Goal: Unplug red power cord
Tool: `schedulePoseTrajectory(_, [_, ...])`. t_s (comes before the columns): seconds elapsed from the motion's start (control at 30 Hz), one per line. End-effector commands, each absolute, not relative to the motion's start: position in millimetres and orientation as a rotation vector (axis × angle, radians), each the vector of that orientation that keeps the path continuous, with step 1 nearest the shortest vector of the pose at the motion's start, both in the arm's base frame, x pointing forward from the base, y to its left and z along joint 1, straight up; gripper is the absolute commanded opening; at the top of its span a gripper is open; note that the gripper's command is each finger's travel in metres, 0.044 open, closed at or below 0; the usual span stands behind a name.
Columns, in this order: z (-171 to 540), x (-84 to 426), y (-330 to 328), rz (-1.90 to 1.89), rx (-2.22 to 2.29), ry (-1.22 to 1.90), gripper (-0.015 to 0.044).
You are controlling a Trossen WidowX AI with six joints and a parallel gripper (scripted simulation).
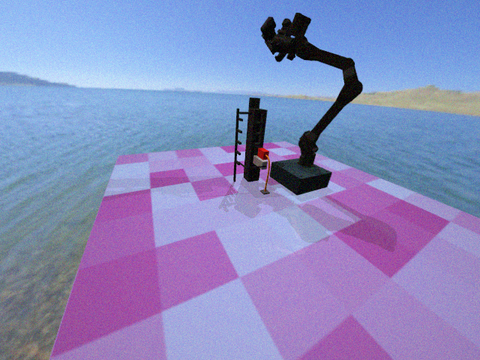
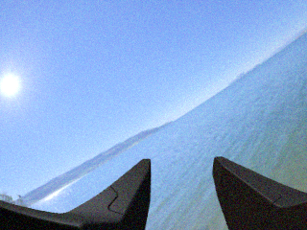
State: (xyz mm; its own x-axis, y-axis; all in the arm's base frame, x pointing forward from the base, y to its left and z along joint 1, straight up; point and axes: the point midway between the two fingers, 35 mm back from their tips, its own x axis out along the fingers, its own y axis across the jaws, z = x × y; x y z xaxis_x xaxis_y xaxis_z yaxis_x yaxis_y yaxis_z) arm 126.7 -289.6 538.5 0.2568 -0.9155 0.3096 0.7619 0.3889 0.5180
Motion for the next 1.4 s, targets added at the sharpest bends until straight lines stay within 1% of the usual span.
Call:
schedulePoseTrajectory(0.0, [507.7,176.7,-285.0,-1.078,0.238,-0.399,0.016])
schedulePoseTrajectory(0.17, [470.7,231.4,-265.6,-0.951,0.141,-0.145,0.016])
schedulePoseTrajectory(0.37, [422.5,290.0,-224.1,-0.739,-0.024,0.145,0.016])
schedulePoseTrajectory(0.6, [377.2,331.2,-170.6,-0.492,-0.214,0.371,0.016])
schedulePoseTrajectory(0.97, [314.9,360.8,-85.4,-0.087,-0.551,0.619,0.016])
schedulePoseTrajectory(1.27, [263.8,358.1,-9.2,0.314,-0.859,0.749,0.016])
schedulePoseTrajectory(1.37, [252.1,353.8,5.9,0.406,-0.923,0.772,0.016])
